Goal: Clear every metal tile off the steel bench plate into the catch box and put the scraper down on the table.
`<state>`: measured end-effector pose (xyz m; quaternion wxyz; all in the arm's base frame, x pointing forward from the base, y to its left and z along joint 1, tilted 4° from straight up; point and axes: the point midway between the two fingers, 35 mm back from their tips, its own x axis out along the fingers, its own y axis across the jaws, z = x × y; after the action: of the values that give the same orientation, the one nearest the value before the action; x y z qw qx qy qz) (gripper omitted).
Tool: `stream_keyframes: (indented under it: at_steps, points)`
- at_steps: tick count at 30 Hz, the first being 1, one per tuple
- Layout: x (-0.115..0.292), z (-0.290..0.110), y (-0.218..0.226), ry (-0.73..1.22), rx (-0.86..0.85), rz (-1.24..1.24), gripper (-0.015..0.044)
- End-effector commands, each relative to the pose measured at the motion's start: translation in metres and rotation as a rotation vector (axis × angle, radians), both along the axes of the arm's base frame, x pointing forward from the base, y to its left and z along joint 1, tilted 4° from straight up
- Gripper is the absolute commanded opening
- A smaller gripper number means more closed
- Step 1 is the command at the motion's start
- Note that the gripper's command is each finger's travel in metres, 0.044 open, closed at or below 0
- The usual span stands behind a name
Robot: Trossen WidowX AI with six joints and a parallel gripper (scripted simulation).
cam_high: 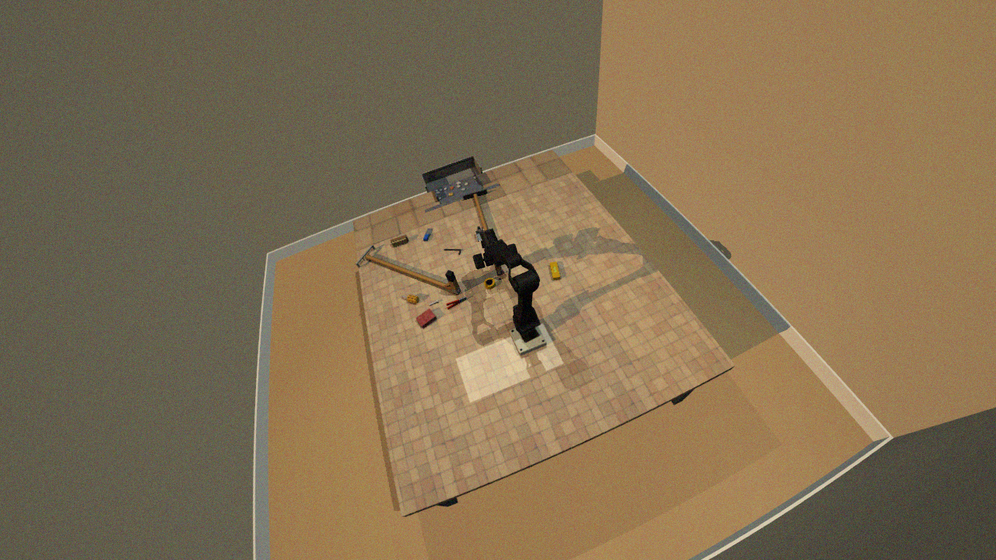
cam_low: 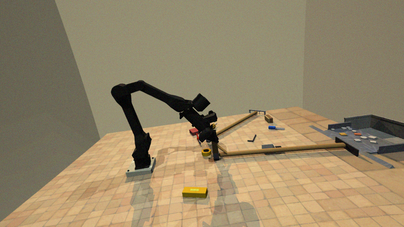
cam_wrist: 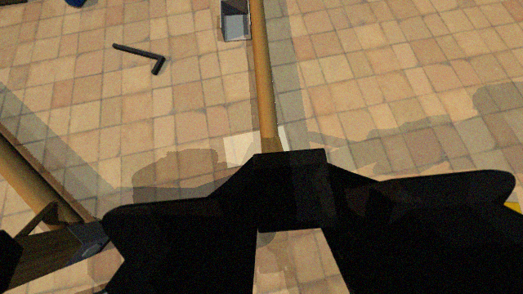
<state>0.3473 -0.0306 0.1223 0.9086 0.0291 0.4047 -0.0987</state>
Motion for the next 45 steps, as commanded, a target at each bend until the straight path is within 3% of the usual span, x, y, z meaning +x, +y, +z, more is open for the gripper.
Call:
stream_keyframes:
  at_steps: [1,26,45]
  points:
    - [0.002,0.002,0.010,-0.006,0.006,0.031,0.0000]
    - [-0.004,0.002,0.002,-0.003,0.000,0.100,0.0000]
    - [-0.034,0.002,0.006,-0.001,0.000,0.103,0.0000]
